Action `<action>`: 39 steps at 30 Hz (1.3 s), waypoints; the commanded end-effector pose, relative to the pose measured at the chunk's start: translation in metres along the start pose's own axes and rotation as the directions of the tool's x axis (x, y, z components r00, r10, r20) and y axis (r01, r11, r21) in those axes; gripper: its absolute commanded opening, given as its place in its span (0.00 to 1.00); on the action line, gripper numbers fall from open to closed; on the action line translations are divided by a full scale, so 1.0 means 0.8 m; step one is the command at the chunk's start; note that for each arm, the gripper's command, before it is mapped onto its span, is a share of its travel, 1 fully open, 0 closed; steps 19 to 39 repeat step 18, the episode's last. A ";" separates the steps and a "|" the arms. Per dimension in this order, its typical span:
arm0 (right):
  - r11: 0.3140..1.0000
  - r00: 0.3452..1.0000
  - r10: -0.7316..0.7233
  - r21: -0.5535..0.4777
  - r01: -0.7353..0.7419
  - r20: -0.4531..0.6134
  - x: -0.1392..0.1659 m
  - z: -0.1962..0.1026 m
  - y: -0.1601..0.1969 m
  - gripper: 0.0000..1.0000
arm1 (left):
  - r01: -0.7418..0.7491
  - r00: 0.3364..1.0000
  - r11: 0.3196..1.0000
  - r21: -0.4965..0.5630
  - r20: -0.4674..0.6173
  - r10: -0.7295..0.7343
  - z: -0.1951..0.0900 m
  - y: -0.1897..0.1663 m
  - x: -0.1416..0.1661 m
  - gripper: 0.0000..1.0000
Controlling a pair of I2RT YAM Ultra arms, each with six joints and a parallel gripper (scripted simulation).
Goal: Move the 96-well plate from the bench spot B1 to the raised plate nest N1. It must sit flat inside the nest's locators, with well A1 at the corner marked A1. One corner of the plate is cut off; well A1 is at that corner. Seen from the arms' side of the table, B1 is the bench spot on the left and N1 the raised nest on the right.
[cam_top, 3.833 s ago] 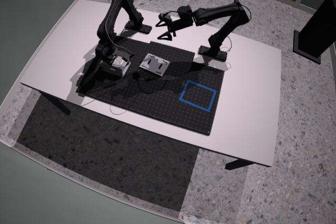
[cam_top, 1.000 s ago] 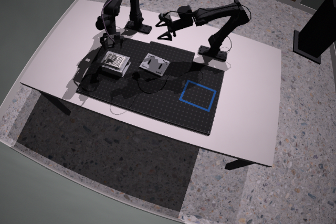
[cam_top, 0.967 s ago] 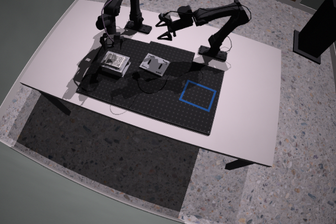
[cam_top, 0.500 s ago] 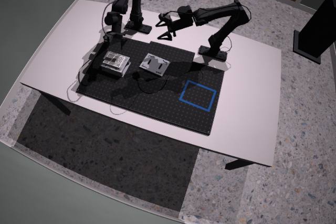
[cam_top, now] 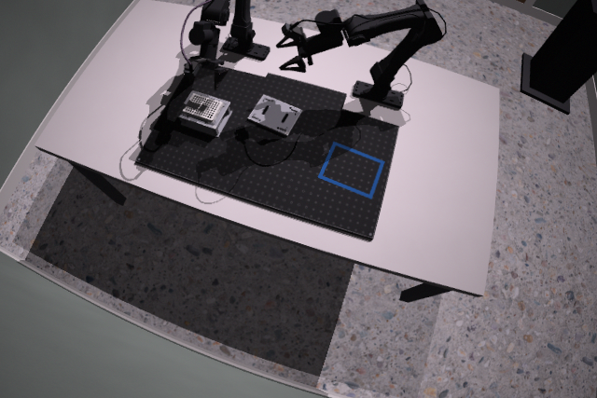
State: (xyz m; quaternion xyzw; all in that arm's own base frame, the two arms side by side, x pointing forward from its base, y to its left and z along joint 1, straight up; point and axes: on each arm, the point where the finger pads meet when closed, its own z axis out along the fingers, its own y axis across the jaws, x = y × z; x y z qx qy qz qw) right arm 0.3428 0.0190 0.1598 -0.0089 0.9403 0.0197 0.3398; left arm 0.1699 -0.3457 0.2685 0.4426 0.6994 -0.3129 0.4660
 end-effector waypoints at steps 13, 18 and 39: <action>1.000 0.998 0.005 0.011 -0.006 0.056 -0.016 -0.008 -0.001 1.00 | -0.002 1.000 1.000 0.002 0.019 0.002 0.000 -0.001 -0.007 1.00; 1.000 0.998 0.005 0.011 -0.006 0.056 -0.016 -0.008 -0.001 1.00 | -0.002 1.000 1.000 0.002 0.019 0.002 0.000 -0.001 -0.007 1.00; 1.000 0.998 0.005 0.011 -0.006 0.056 -0.016 -0.008 -0.001 1.00 | -0.002 1.000 1.000 0.002 0.019 0.002 0.000 -0.001 -0.007 1.00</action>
